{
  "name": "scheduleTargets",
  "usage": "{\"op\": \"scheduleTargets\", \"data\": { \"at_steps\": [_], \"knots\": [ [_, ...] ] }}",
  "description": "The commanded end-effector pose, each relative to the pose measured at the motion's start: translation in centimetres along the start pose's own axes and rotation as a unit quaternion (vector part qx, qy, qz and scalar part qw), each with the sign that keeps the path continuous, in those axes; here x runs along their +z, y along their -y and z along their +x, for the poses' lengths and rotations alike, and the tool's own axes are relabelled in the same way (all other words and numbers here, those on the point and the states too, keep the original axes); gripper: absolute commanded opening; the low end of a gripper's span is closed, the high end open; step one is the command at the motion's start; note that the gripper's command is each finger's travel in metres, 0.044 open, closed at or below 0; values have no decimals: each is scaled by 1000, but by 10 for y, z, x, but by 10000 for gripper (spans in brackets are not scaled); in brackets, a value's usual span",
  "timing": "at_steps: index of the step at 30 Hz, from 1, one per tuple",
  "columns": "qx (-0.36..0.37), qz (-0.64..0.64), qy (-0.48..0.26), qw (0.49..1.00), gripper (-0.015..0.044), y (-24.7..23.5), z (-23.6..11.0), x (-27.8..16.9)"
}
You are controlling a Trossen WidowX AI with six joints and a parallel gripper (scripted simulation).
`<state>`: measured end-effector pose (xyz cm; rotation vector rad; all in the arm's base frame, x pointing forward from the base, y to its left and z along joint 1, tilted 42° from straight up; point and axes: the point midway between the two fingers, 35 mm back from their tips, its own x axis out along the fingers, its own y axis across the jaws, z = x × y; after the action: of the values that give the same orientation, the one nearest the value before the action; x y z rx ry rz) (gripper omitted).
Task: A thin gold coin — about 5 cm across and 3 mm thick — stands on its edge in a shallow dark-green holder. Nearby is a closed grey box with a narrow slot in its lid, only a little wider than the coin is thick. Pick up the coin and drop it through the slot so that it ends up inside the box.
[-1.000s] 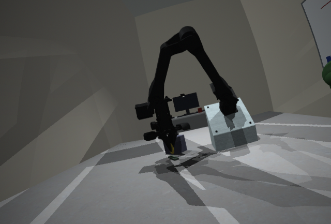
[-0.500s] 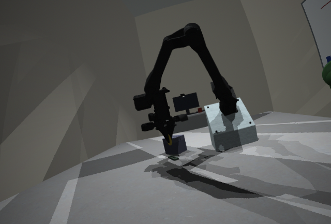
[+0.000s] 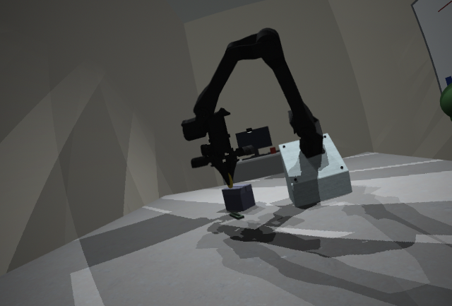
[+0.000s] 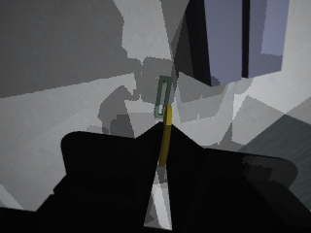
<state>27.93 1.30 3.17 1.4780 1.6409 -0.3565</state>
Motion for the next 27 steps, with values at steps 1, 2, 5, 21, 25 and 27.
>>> {"op": "scheduleTargets", "data": {
  "at_steps": [1, 2, 5, 21, 25, 27],
  "knots": [
    [2, -41, 4, 999, 0, -3, -5, -1],
    [2, -58, 4, 998, 0, -4, -5, -2],
    [2, -109, 4, 994, 0, -7, -5, -4],
    [1, -185, 5, 983, 0, -8, -6, -1],
    [1, -185, 7, 983, 0, -4, -6, 9],
    [1, -185, 8, 983, 0, -2, -6, 13]
  ]
}}
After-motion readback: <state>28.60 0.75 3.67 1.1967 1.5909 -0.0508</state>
